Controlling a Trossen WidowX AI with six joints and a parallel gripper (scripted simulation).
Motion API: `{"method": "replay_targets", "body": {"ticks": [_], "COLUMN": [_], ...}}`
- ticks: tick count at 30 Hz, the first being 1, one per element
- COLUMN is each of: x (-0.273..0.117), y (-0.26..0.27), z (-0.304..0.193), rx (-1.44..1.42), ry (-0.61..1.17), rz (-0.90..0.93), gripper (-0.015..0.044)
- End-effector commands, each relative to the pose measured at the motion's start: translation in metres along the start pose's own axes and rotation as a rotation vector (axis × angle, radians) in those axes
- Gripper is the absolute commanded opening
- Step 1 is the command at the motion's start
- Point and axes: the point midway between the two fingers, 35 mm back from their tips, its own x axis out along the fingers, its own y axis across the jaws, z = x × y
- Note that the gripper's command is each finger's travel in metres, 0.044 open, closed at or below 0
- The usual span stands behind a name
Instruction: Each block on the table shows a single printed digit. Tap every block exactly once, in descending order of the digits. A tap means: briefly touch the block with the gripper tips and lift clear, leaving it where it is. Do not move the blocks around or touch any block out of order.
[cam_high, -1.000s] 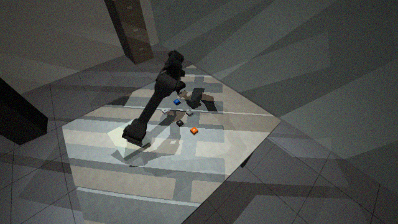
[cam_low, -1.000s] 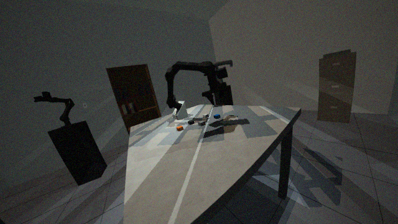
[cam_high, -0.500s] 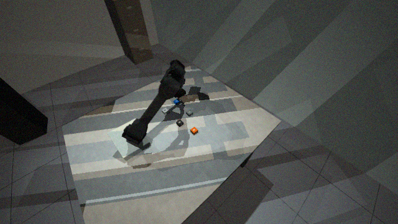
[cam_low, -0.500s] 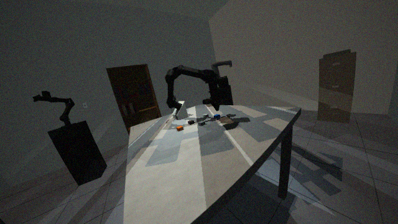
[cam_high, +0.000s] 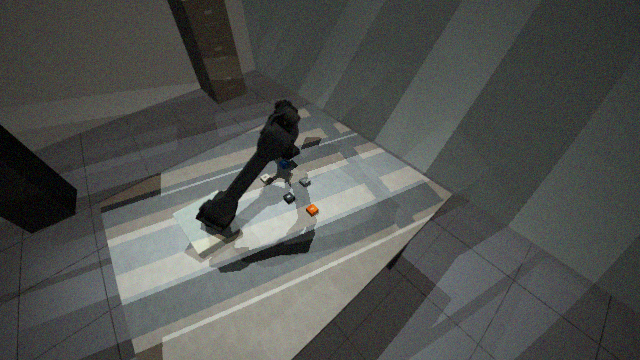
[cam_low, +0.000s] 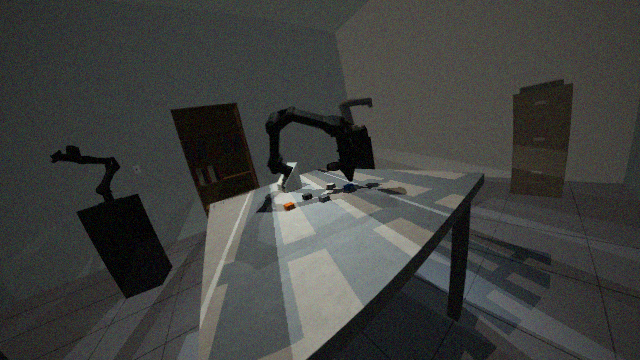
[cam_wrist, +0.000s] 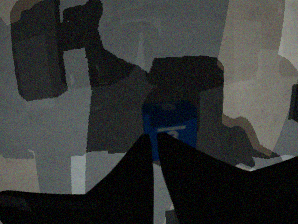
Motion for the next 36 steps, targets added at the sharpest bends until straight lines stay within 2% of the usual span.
{"method": "replay_targets", "body": {"ticks": [1,14,17,22,28,36], "x": [0.01,0.018,-0.009,-0.015,-0.091,-0.093], "y": [-0.001,-0.001,-0.001,-0.001,0.0,0.0], "z": [-0.002,-0.003,-0.002,-0.002,-0.002,-0.002], "rx": [-0.008,-0.008,-0.007,-0.008,-0.009,-0.009], "ry": [0.008,0.008,0.007,0.007,0.008,0.008], "rz": [-0.008,-0.009,-0.007,-0.007,-0.004,-0.004], "gripper": [0.002,0.002,0.002,0.002,0.002,0.002]}}
